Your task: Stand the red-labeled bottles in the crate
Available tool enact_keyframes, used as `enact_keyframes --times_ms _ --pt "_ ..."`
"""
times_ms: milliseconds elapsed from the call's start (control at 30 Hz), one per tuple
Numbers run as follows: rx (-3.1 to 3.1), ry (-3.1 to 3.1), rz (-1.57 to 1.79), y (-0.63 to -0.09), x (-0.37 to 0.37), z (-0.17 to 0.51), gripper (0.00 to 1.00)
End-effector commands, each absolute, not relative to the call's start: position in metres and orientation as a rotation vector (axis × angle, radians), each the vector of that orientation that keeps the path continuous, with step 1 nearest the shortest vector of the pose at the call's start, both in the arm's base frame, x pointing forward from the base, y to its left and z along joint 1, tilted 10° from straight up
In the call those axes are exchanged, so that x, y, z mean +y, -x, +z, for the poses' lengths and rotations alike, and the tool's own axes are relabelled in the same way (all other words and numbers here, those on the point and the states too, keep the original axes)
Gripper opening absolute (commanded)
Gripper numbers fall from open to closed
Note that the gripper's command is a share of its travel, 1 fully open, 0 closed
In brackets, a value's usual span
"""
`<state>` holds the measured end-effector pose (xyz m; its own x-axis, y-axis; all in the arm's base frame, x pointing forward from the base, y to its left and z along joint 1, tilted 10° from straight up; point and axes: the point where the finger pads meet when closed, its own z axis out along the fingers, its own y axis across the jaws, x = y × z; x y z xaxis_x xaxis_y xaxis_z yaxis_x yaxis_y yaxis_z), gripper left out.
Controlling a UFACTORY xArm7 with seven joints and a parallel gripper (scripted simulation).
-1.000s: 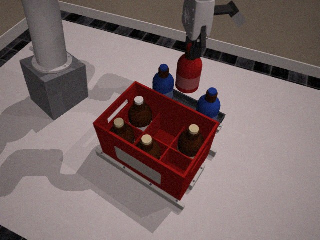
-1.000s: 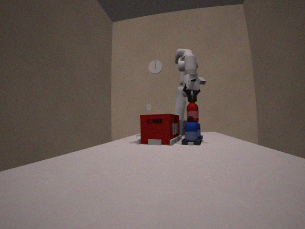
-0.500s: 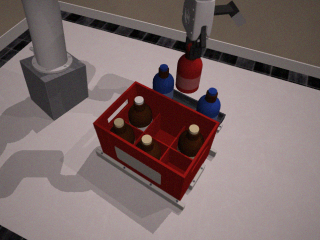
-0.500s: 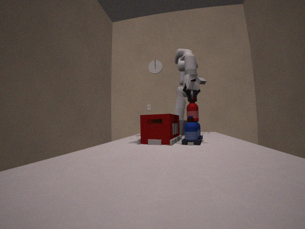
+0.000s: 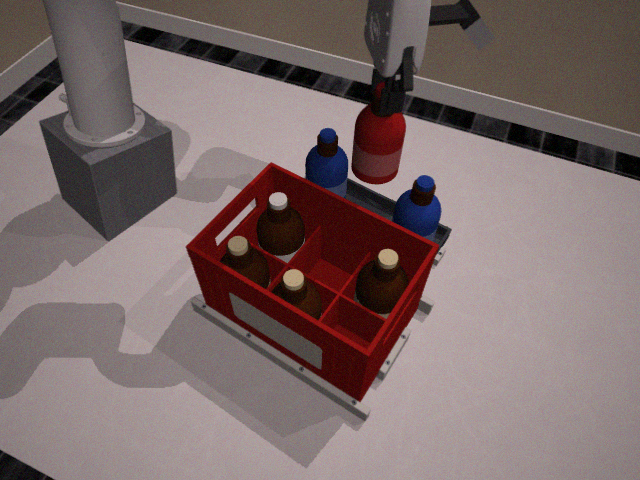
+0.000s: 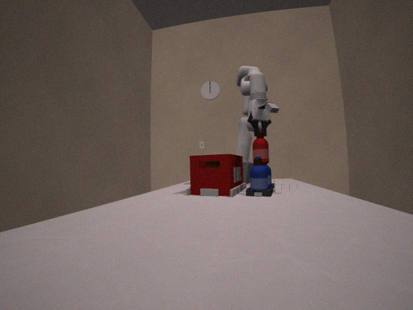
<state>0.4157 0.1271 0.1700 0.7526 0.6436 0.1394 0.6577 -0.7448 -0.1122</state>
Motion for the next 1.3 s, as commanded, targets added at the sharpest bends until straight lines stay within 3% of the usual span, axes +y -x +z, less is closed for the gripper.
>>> enact_keyframes --times_ms 0,1267 --pt "-1.044 2.795 -0.145 -0.417 0.127 0.175 0.00" --pt "-1.044 2.795 -0.145 -0.416 0.121 0.205 0.00"
